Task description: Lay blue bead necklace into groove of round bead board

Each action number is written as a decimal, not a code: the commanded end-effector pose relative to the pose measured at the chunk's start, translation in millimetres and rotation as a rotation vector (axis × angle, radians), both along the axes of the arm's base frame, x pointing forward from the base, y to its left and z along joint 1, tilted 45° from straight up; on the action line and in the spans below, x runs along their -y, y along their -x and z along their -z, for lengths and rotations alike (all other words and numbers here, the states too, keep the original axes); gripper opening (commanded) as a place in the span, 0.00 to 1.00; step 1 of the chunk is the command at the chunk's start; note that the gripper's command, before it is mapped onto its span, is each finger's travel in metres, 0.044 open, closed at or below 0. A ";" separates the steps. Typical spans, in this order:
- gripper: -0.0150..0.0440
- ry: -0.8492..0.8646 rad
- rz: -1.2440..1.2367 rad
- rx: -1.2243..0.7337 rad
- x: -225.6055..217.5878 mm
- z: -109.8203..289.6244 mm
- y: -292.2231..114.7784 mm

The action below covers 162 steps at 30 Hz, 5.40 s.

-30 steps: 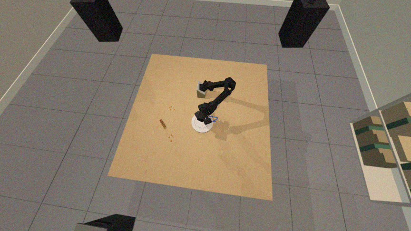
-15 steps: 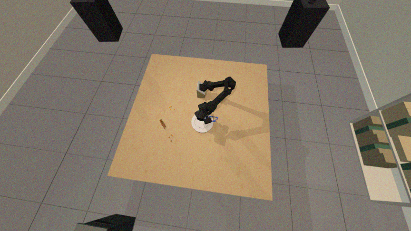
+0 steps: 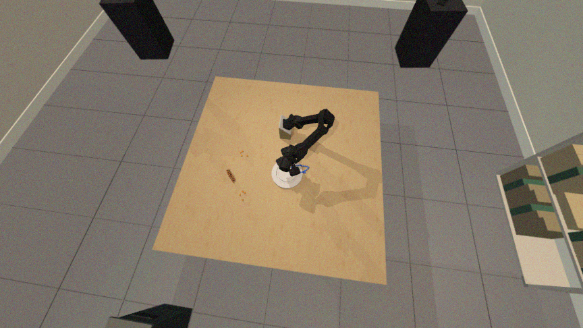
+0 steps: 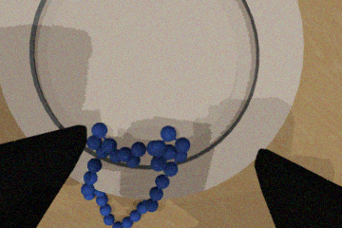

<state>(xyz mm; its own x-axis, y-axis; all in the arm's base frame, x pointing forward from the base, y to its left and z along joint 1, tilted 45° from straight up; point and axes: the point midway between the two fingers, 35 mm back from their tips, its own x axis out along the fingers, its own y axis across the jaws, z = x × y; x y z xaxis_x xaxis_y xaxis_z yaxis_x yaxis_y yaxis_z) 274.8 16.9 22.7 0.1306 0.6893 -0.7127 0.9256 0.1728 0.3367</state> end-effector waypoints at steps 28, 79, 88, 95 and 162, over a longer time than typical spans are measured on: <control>1.00 0.003 -0.002 0.002 0.5 -0.1 0.0; 1.00 0.003 -0.002 0.002 0.5 -0.1 0.0; 1.00 0.003 -0.002 0.002 0.5 -0.1 0.0; 1.00 0.003 -0.002 0.002 0.5 -0.1 0.0; 0.96 0.003 0.001 -0.001 0.1 -1.0 -0.7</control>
<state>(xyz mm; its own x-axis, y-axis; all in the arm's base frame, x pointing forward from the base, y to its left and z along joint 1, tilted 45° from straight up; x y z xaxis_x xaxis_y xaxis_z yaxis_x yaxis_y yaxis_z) 274.9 16.8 22.8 0.1309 0.6891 -0.7127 0.9255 0.1729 0.3371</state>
